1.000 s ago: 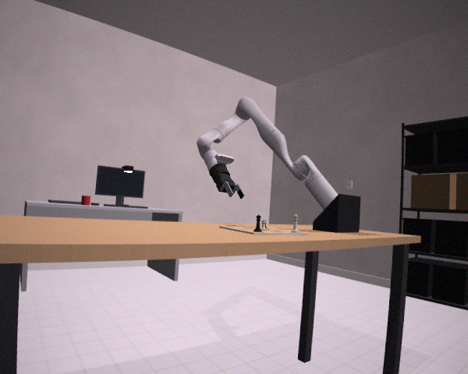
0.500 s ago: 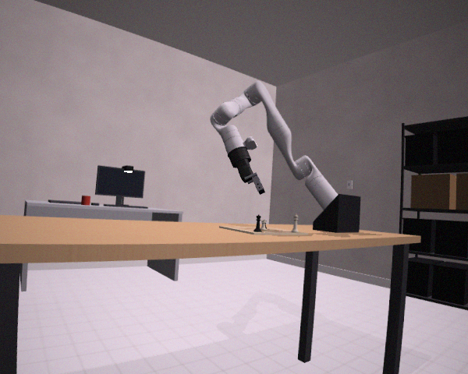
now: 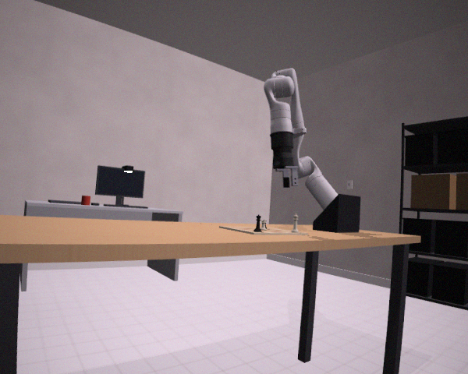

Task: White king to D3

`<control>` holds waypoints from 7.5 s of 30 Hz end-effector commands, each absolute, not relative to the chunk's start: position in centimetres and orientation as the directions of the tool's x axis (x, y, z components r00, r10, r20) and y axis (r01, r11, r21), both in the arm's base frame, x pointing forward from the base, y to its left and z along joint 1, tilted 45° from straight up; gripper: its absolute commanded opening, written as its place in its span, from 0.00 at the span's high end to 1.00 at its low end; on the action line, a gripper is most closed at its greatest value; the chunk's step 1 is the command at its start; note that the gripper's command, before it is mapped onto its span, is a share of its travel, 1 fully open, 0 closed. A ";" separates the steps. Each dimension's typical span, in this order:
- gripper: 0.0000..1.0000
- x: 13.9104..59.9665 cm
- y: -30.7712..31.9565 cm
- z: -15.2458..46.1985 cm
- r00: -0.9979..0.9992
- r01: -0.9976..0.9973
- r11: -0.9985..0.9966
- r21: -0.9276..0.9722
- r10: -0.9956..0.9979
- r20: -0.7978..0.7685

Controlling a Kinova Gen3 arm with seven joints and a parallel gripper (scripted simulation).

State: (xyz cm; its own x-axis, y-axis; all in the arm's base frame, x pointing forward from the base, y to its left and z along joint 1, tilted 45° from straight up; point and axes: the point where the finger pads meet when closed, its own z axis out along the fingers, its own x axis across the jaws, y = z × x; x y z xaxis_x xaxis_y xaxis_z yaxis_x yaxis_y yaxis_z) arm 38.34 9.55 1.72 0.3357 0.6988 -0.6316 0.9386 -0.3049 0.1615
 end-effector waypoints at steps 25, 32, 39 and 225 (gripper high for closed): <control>0.00 37.4 11.7 0.1 0.234 0.972 -0.176 0.155 0.689 -0.686; 0.00 37.4 11.7 0.1 0.241 0.970 -0.182 0.160 0.687 -0.685; 0.00 36.9 11.4 -0.2 0.321 0.947 -0.243 0.211 0.665 -0.675; 0.21 36.9 5.6 -5.6 0.972 -0.236 -0.683 0.692 -0.183 0.151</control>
State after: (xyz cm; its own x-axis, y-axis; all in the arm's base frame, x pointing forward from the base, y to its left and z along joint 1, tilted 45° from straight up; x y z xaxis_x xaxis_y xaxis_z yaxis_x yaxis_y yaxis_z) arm 37.04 5.65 -5.47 0.9726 -0.1776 0.1499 -0.2314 -0.6823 0.6935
